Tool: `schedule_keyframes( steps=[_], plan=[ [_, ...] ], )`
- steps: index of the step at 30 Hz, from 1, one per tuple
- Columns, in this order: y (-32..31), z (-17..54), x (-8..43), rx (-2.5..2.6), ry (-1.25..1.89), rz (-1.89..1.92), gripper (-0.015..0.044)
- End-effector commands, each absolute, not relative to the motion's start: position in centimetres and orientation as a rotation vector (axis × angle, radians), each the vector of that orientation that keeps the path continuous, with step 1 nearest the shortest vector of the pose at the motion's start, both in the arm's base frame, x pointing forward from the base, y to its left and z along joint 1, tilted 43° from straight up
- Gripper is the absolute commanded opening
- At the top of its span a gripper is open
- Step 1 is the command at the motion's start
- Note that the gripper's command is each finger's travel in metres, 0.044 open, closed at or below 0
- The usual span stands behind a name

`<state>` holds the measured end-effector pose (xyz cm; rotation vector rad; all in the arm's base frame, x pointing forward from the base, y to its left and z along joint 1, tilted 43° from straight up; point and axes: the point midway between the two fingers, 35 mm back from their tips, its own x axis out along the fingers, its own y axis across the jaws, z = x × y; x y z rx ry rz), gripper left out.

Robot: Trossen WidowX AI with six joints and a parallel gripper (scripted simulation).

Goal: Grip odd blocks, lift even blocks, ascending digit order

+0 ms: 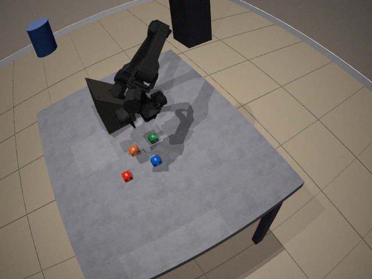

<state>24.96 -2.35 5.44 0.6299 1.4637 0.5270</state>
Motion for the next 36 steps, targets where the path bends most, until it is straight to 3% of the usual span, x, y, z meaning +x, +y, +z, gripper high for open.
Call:
schedule_keyframes(
  steps=[1, 6, 12, 36],
  plan=[
    [-0.7, 5.8, 23.0, 0.643, 1.464, 0.528, 0.04],
    [-0.6, 5.6, 23.0, 0.642, 1.464, 0.527, 0.04],
    [4.7, 0.1, 23.4, 0.645, 1.462, 0.53, 0.04],
    [6.6, -1.8, 23.5, 0.646, 1.463, 0.53, 0.04]
  ],
)
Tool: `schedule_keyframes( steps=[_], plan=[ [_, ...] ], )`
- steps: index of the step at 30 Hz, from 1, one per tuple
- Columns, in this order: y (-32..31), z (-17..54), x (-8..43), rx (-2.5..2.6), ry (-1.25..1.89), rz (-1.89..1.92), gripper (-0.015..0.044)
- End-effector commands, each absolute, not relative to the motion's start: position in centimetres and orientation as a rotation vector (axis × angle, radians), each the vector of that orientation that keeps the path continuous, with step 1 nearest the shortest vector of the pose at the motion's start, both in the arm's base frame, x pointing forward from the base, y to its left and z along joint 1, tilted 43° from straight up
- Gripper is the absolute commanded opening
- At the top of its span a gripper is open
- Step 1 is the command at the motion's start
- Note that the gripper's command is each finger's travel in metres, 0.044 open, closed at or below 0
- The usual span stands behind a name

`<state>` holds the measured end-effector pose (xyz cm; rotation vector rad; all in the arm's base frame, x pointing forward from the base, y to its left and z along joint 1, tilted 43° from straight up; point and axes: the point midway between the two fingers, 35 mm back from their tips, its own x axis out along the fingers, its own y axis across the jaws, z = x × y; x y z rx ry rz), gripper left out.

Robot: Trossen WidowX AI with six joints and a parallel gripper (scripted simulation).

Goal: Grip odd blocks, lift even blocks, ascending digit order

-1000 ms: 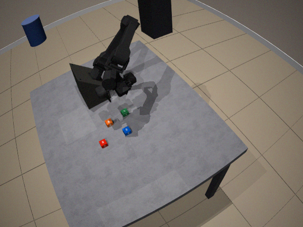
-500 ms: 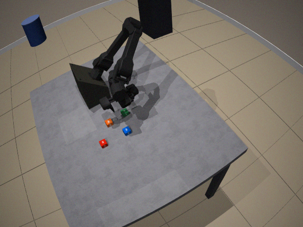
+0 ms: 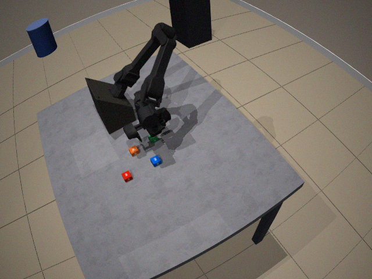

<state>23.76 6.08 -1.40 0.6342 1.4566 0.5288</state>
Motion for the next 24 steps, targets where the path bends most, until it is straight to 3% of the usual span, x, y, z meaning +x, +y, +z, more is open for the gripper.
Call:
schedule_keyframes(
  steps=[1, 9, 19, 24],
  plan=[
    [6.66, -1.96, 23.49, 0.646, 1.462, 0.531, 0.04],
    [7.39, -2.65, 23.47, 0.647, 1.462, 0.532, 0.04],
    [7.39, -2.65, 23.47, 0.647, 1.462, 0.532, 0.0138],
    [7.39, -2.65, 23.47, 0.647, 1.462, 0.532, 0.012]
  ],
)
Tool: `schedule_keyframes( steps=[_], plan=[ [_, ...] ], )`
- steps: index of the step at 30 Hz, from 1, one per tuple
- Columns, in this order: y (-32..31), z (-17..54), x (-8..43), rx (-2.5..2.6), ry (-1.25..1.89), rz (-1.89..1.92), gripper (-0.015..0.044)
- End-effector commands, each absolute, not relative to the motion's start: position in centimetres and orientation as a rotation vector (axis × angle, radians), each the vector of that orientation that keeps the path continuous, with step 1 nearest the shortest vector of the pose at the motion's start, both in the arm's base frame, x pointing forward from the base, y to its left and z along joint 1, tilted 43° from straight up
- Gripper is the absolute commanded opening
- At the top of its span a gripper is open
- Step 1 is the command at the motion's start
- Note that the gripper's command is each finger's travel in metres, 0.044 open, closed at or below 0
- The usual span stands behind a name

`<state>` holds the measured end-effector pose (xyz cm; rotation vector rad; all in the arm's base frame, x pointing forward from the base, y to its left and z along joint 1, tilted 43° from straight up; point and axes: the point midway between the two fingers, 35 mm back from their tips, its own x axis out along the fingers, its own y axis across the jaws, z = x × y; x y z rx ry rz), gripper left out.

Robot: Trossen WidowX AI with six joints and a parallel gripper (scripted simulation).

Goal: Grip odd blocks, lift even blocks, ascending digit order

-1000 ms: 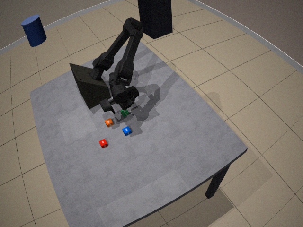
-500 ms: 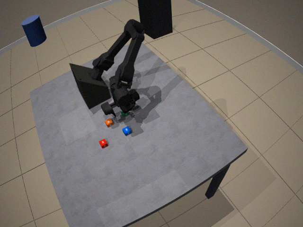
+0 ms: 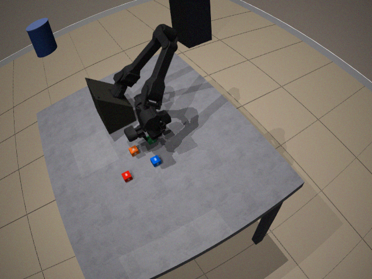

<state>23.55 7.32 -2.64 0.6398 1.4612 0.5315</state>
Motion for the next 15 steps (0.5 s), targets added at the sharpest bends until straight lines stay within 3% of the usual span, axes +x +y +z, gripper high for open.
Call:
schedule_keyframes(
  steps=[1, 11, 15],
  plan=[
    [7.39, -2.65, 23.47, 0.647, 1.462, 0.532, 0.012],
    [7.39, -2.65, 23.47, 0.647, 1.462, 0.532, 0.012],
    [7.39, -2.65, 23.47, 0.647, 1.462, 0.532, 0.0225]
  ],
)
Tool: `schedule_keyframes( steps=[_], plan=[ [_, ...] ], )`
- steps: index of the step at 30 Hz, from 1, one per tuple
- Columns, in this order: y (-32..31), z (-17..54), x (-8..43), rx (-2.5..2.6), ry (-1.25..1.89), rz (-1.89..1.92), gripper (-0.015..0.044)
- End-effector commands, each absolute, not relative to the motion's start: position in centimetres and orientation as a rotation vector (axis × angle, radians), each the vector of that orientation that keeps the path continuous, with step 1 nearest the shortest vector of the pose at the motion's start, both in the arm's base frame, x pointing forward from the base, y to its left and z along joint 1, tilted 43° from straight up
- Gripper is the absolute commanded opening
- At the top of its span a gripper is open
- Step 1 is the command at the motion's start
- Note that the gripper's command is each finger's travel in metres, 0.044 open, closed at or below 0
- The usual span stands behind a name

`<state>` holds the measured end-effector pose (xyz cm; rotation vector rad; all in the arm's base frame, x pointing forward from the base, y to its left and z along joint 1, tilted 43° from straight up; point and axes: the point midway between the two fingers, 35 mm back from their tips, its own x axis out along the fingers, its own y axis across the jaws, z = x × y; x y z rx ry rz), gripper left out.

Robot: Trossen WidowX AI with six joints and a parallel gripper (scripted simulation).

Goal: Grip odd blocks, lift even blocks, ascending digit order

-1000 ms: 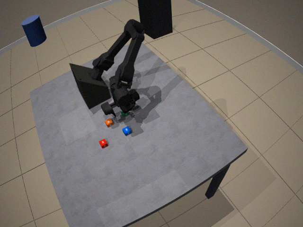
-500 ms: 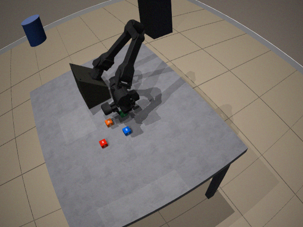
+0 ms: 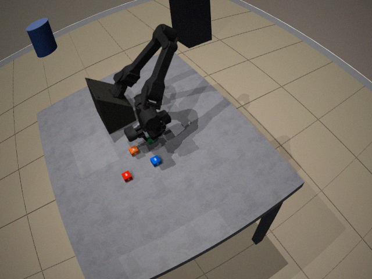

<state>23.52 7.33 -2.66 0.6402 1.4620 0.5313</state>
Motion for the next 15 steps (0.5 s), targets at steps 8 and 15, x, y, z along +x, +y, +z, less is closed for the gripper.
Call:
schedule_keyframes(
  steps=[8, 15],
  plan=[
    [7.4, -2.7, 23.5, 0.647, 1.462, 0.532, 0.04],
    [5.0, -0.2, 23.4, 0.645, 1.462, 0.531, 0.04]
  ],
)
